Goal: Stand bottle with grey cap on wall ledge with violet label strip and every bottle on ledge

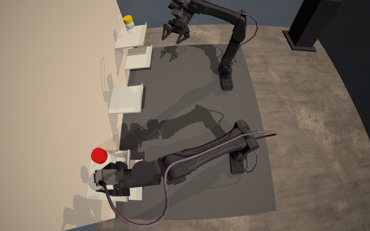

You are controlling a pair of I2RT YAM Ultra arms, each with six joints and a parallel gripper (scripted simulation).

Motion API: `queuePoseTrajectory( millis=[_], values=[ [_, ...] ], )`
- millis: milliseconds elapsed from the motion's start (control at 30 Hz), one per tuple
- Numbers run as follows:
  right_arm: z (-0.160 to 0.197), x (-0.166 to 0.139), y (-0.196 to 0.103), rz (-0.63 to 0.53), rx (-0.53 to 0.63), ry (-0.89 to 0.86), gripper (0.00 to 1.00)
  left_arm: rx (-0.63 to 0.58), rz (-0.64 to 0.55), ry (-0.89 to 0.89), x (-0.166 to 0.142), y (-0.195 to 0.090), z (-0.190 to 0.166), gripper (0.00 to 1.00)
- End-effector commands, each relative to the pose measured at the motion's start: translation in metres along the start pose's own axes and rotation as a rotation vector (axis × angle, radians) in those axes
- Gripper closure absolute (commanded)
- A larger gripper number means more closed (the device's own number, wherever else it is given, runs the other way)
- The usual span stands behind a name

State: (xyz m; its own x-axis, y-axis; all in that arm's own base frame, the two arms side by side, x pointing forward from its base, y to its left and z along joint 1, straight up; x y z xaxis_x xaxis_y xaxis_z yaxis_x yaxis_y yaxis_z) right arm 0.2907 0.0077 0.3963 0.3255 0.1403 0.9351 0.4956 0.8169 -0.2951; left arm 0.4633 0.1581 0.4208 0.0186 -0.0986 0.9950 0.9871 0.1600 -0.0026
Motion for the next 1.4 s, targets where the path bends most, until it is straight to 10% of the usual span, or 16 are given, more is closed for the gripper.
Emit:
queuePoseTrajectory(
  millis=[0,1233,1367],
  values=[
    [0.005,0.009,-0.004,-0.019,0.012,-0.021,0.12,0.007,-0.083,0.023,0.027,-0.006,-0.002,0.50],
    [0.005,0.009,-0.004,-0.019,0.012,-0.021,0.12,0.017,-0.102,0.025,-0.017,-0.010,-0.001,0.50],
    [0.005,0.009,-0.004,-0.019,0.012,-0.021,0.12,0.024,-0.105,0.023,-0.019,-0.012,0.000,0.30]
  ],
)
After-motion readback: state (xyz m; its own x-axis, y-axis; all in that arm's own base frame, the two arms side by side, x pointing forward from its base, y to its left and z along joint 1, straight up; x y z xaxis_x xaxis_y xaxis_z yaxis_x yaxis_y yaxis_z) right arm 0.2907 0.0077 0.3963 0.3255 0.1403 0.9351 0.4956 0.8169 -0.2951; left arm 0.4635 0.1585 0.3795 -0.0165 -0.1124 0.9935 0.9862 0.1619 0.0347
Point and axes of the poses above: on each arm, the point where the finger pads meet when closed, its own y axis out along the fingers, its own z axis across the jaws, x = y × z, the point moved 7 cm from there along -y, back along the fingers, and after that the axes turned 6 degrees about y, right-handed, at the moved point
